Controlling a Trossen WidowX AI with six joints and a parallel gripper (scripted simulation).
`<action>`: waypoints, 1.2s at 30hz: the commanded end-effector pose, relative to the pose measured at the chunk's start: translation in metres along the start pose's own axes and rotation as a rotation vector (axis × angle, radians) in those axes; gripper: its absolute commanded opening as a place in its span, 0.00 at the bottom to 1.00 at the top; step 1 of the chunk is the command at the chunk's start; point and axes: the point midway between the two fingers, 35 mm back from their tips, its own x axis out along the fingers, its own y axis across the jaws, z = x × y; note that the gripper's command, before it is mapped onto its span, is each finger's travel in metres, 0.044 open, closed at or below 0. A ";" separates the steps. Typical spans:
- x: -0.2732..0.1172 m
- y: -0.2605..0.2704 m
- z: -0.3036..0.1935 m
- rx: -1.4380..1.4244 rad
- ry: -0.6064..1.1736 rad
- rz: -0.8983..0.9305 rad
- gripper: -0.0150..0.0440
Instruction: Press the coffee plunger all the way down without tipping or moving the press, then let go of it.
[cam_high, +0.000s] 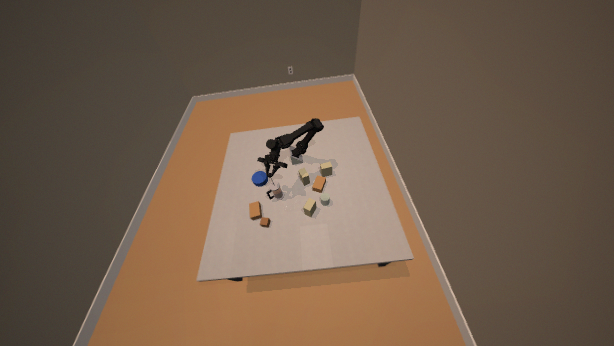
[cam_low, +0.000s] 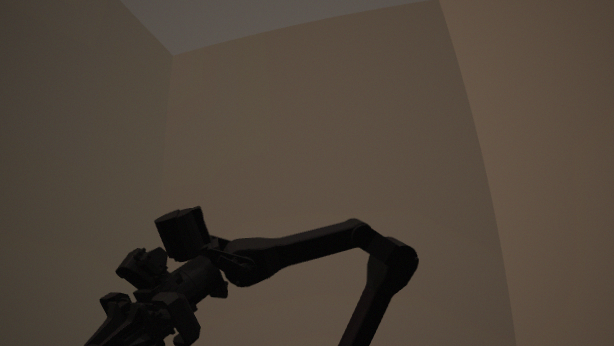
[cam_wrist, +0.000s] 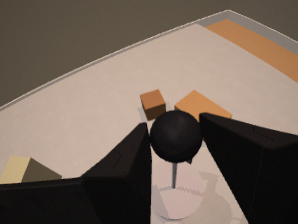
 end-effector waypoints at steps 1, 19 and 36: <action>0.002 0.000 -0.002 0.005 0.001 -0.001 0.46; 0.021 -0.002 -0.025 0.005 0.002 -0.002 0.46; 0.038 -0.003 -0.047 0.005 0.002 -0.002 0.46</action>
